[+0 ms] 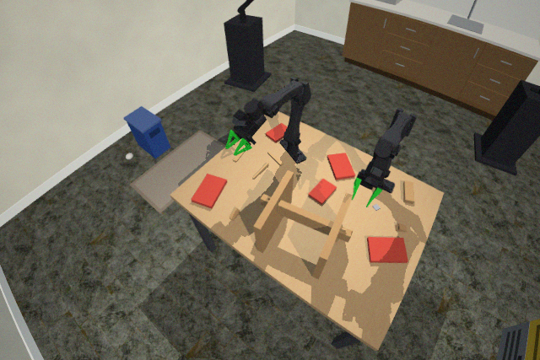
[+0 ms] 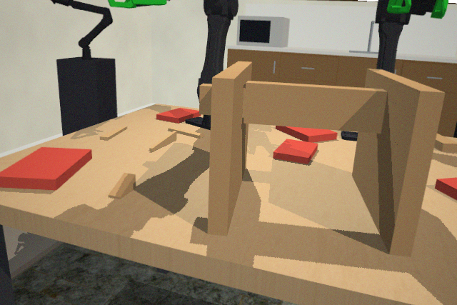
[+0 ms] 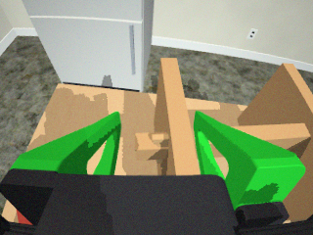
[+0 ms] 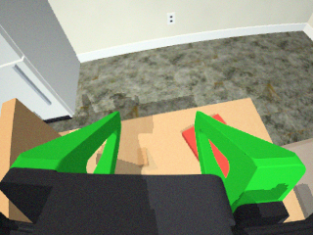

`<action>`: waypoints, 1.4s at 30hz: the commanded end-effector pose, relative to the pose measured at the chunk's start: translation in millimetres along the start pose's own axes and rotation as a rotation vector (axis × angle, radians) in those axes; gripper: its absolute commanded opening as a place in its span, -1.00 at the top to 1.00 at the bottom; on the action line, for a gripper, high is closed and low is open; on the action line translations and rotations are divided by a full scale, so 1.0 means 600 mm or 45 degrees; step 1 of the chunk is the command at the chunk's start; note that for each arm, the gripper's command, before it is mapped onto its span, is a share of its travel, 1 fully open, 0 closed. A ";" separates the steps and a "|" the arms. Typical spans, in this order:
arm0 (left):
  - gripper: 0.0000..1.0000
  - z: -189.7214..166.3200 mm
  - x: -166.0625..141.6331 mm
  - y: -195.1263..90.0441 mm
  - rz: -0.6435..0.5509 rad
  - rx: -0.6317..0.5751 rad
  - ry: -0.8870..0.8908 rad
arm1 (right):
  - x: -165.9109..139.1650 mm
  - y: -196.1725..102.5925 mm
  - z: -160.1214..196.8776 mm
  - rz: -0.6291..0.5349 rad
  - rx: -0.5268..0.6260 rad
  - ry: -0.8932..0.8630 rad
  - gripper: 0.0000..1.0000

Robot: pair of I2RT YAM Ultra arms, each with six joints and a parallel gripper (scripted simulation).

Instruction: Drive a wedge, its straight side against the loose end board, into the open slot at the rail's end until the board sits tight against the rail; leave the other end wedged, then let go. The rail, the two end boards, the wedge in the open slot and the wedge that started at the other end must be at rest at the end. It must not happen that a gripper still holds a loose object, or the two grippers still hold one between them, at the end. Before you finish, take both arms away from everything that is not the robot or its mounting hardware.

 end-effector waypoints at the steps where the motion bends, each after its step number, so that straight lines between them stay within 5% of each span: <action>1: -0.15 -0.013 -0.006 0.002 0.097 -0.004 -0.012 | 0.014 -0.010 0.029 0.034 0.015 0.011 -0.17; 30: -0.15 -0.070 -0.090 0.051 0.674 0.065 -0.004 | -0.152 -0.030 0.299 0.631 0.180 -0.257 -0.17; 42: -0.15 -0.080 -0.094 0.056 0.734 0.078 0.009 | -0.173 -0.054 0.348 0.680 0.218 -0.329 -0.17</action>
Point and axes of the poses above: on each arm, the point where the finger pads meet when closed, its own y axis out along the fingers, its own z axis across the jaws, x = y × z, the point moved 1 cm from there along -y, back along the fingers, and after that the axes turned 5 degrees about y, right-handed, at the moved point
